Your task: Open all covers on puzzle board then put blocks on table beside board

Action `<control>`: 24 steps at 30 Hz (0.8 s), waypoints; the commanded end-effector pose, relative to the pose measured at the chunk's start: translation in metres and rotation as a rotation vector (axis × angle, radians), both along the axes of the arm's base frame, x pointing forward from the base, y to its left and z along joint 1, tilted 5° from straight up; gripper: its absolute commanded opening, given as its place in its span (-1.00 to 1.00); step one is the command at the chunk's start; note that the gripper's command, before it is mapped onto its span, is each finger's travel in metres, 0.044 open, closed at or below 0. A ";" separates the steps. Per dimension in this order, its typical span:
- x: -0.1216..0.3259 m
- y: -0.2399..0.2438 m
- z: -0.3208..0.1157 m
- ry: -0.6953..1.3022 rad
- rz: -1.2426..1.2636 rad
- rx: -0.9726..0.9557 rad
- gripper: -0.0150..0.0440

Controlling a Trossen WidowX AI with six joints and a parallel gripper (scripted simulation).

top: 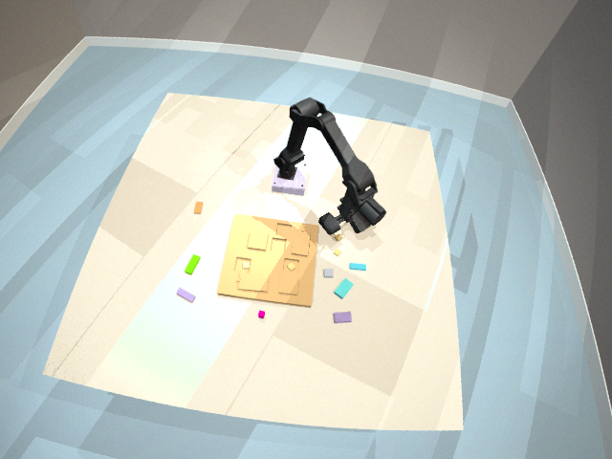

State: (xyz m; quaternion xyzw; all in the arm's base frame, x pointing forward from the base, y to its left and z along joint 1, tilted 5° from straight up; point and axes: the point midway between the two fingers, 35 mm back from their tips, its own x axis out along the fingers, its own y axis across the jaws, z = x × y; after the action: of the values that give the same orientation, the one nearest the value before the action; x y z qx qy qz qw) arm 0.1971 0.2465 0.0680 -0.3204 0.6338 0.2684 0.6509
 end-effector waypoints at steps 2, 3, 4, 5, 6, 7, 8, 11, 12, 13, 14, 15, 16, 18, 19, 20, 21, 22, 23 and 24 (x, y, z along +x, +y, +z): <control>0.015 -0.007 0.005 -0.010 -0.101 0.016 0.38; 0.019 -0.009 0.006 -0.013 -0.131 0.019 0.29; 0.023 -0.012 0.006 -0.015 -0.161 0.021 0.20; 0.028 -0.015 0.007 -0.018 -0.191 0.024 0.11; 0.032 -0.017 0.007 -0.019 -0.214 0.028 0.02; 0.036 -0.020 0.008 -0.020 -0.237 0.032 -0.07; 0.039 -0.022 0.008 -0.020 -0.260 0.036 -0.16; 0.051 -0.031 0.009 -0.023 -0.328 0.047 -0.42; 0.054 -0.033 0.010 -0.024 -0.350 0.051 -0.49; 0.058 -0.036 0.010 -0.024 -0.373 0.055 -0.49; 0.062 -0.039 0.011 -0.025 -0.395 0.059 -0.49; 0.065 -0.042 0.011 -0.026 -0.418 0.063 -0.49; 0.068 -0.045 0.011 -0.028 -0.443 0.064 -0.49; 0.076 -0.051 0.013 -0.032 -0.511 0.067 -0.49; 0.080 -0.054 0.013 -0.033 -0.545 0.068 -0.49; 0.084 -0.058 0.014 -0.035 -0.578 0.069 -0.49; 0.088 -0.061 0.014 -0.037 -0.612 0.070 -0.49; 0.092 -0.065 0.015 -0.039 -0.646 0.071 -0.49; 0.095 -0.069 0.015 -0.041 -0.680 0.073 -0.49; 0.099 -0.072 0.016 -0.043 -0.714 0.074 -0.49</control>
State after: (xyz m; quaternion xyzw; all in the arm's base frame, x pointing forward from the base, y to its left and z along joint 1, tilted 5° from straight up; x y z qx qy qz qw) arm 0.2843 0.1846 0.0837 -0.0989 0.6763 0.0765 0.7259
